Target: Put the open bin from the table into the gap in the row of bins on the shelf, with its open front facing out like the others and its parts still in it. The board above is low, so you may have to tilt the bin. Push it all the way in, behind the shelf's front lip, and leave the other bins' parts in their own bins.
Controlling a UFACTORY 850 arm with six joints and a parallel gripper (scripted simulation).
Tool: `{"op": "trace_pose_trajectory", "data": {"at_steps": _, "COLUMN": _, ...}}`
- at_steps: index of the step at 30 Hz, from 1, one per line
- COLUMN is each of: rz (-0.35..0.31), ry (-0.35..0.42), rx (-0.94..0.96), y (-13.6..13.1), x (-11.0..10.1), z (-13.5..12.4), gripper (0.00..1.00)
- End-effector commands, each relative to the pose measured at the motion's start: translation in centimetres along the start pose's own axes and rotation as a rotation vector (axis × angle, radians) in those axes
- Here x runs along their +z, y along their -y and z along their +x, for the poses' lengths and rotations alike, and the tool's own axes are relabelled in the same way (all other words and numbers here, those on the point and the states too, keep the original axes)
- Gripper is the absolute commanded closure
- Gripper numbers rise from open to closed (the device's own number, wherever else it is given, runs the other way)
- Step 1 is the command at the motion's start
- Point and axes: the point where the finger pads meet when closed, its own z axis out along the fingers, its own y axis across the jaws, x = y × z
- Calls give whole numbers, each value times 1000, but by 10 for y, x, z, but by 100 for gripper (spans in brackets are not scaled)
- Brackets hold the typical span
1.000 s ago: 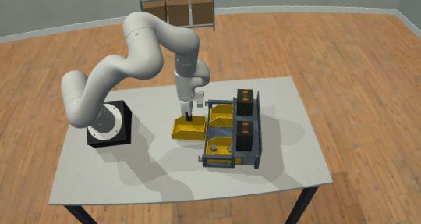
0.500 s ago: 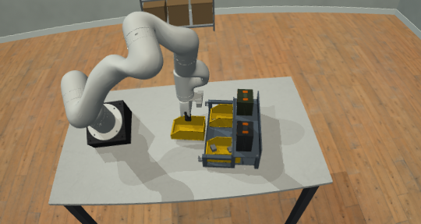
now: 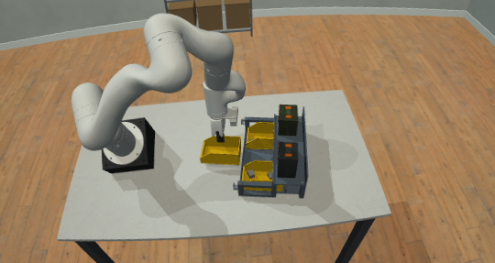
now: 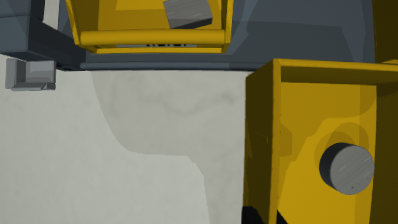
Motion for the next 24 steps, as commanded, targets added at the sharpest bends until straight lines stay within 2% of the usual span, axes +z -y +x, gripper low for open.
{"op": "trace_pose_trajectory", "data": {"at_steps": 1, "rz": 1, "ry": -1, "rx": 0, "y": 0, "x": -1, "z": 1, "gripper": 100}}
{"op": "trace_pose_trajectory", "data": {"at_steps": 24, "rz": 1, "ry": -1, "rx": 0, "y": 0, "x": 12, "z": -9, "gripper": 100}}
